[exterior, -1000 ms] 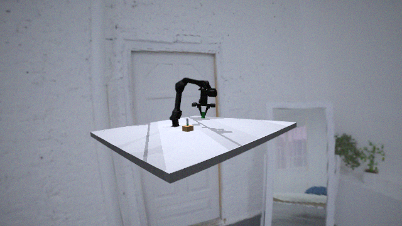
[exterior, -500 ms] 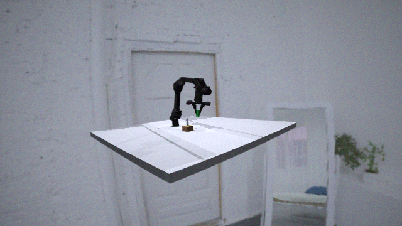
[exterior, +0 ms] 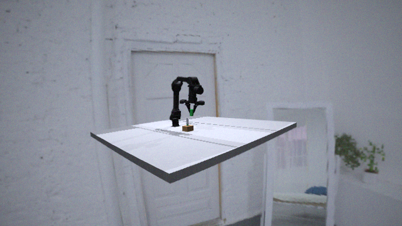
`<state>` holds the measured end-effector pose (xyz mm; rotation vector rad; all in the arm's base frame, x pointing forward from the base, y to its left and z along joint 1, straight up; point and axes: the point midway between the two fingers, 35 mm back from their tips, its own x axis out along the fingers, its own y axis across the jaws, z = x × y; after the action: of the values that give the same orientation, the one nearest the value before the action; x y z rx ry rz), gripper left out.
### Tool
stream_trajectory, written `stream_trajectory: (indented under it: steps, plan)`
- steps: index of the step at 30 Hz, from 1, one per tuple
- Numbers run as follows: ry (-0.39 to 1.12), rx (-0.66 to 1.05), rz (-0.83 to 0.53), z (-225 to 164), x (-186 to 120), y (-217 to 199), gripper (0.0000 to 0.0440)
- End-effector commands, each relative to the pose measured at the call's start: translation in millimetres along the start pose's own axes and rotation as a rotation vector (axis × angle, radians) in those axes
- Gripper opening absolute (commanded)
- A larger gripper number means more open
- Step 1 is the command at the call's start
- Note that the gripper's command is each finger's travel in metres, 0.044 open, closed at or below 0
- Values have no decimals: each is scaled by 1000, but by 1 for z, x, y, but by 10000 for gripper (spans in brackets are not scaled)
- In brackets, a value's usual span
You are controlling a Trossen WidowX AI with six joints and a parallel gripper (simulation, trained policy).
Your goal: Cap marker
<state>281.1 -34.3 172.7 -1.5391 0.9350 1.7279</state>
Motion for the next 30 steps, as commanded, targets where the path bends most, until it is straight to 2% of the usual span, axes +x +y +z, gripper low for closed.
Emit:
stream_trajectory:
  steps: [1, 10, 30]
  plan:
    - [0, 19, 2, -9, -1, 11, 0]
    - [-6, 63, -6, -26, -1, 28, 0]
    - [-67, 53, -2, -30, 40, 27, 0]
